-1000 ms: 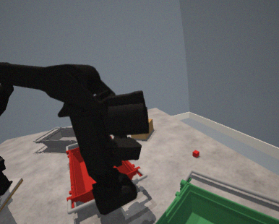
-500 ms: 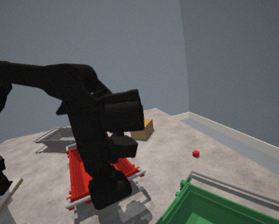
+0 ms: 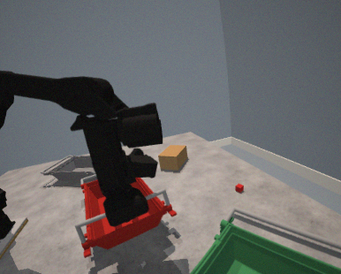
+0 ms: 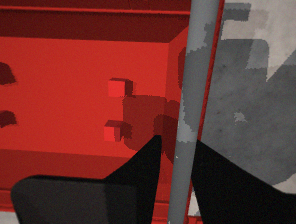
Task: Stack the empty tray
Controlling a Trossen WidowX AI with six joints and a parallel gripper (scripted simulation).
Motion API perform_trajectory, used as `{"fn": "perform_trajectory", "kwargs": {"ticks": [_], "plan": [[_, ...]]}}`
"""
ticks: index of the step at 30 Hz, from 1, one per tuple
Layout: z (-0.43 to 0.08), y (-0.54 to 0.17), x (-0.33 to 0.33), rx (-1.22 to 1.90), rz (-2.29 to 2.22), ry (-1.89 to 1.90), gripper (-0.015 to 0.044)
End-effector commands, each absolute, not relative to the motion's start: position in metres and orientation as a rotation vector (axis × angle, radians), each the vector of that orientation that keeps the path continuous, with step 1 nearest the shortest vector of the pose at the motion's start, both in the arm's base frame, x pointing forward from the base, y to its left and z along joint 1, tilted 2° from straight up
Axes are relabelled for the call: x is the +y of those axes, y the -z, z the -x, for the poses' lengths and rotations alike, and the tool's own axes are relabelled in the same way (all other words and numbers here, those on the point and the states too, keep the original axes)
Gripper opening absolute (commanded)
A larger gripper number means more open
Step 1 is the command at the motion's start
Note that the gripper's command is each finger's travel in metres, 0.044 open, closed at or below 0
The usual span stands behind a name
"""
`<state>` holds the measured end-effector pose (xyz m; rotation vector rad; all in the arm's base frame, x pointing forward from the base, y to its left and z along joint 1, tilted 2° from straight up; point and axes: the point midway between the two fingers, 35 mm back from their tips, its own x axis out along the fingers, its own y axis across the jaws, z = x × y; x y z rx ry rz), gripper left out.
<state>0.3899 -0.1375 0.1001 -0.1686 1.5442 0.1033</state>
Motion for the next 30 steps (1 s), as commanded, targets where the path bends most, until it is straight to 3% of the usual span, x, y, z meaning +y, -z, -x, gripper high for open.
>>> {"fn": "perform_trajectory", "kwargs": {"ticks": [1, 30], "plan": [[-0.388, -0.094, -0.125, 1.537, 0.165, -0.103, 0.0085], [-0.386, -0.119, -0.119, 1.54, 0.16, -0.108, 0.0085]]}}
